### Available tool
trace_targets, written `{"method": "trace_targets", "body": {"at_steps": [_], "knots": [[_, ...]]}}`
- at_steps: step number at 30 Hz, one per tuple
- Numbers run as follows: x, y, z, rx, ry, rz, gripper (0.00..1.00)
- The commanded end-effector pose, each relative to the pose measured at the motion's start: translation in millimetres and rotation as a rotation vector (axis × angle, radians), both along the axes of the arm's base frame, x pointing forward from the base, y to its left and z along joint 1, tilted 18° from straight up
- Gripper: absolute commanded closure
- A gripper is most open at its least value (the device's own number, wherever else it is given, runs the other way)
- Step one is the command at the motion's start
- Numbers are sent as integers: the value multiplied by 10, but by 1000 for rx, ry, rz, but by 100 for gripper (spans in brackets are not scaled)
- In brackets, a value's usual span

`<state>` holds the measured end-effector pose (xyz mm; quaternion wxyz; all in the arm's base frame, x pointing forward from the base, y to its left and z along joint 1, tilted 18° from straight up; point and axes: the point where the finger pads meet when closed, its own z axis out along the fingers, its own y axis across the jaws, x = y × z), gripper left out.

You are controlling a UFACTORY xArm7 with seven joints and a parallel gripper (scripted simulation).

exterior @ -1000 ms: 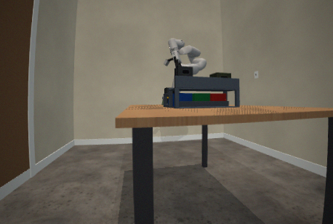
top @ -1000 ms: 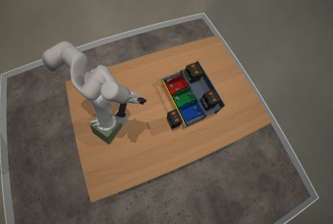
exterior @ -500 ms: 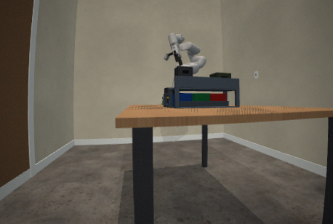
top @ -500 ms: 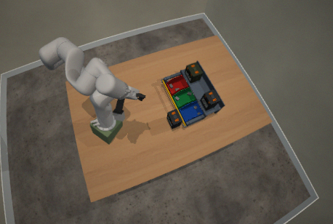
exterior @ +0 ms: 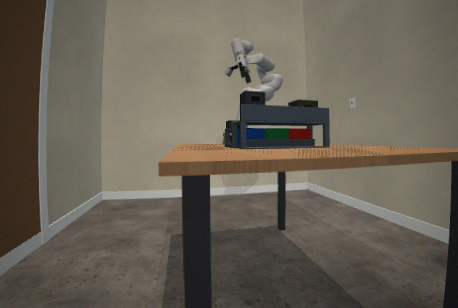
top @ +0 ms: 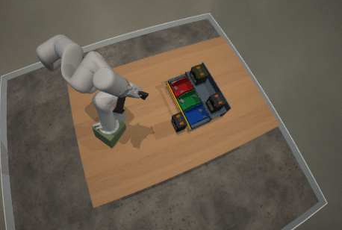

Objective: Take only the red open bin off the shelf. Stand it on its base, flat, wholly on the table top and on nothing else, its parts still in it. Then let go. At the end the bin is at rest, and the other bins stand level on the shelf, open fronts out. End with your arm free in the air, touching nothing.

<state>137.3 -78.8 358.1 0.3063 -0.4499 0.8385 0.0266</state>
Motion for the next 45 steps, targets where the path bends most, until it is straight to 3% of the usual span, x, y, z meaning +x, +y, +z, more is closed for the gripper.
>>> {"method": "trace_targets", "body": {"at_steps": [1,7,12,24,29,41,45], "knots": [[-21,-4,59,3,2,3,0],[-21,-4,59,3,2,3,0],[-144,-94,529,3,2,3,0],[-144,-94,529,3,2,3,0],[-280,-193,1046,3,2,3,0],[-280,-193,1046,3,2,3,0],[-477,-520,927,-19,-15,-189,0]]}}
